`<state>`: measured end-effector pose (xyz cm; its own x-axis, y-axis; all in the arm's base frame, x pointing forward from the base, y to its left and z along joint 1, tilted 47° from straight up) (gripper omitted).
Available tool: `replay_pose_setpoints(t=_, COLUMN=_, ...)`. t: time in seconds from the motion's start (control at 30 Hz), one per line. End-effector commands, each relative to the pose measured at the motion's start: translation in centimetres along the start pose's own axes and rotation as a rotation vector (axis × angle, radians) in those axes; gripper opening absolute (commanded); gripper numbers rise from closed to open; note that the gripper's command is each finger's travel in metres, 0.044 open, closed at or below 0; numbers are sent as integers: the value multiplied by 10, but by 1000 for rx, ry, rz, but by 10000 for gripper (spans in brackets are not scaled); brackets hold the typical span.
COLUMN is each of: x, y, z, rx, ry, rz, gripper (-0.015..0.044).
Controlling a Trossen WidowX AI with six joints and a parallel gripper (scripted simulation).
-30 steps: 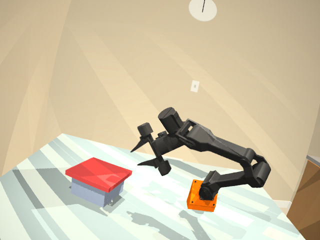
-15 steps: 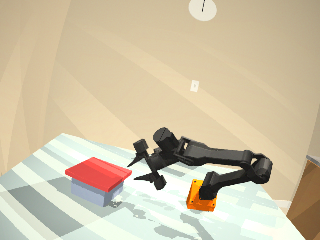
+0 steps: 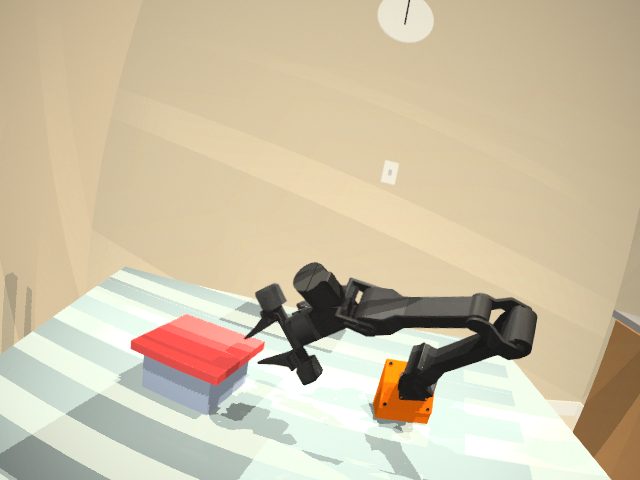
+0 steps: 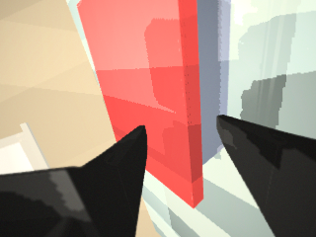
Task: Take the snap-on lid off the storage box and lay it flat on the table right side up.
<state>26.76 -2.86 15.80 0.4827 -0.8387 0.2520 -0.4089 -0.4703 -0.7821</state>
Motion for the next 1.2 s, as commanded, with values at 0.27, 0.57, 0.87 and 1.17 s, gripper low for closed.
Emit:
replay_pose_setpoints(t=0.27, x=-1, y=0, z=20, rx=-2, ry=-1, rz=2, gripper=235)
replay_pose_setpoints(t=0.57, x=-2, y=0, z=34, rx=0, ry=0, rz=2, gripper=235)
replay_pose_setpoints(t=0.87, x=-4, y=1, z=45, rx=2, ry=0, rz=3, gripper=228)
replay_pose_setpoints(t=1.17, x=-4, y=1, z=45, rx=2, ry=0, rz=3, gripper=168)
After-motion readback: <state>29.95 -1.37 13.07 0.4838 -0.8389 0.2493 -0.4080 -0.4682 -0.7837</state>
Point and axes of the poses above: the point midway between the two fingers, 35 mm back from their tips, its own z axis out along the fingers, its own x axis across the jaws, y = z × x, the point moved 6 cm from there along -z, back along the fingers, and after that the axes turned 13 degrees about z, right-handed, at the moved point
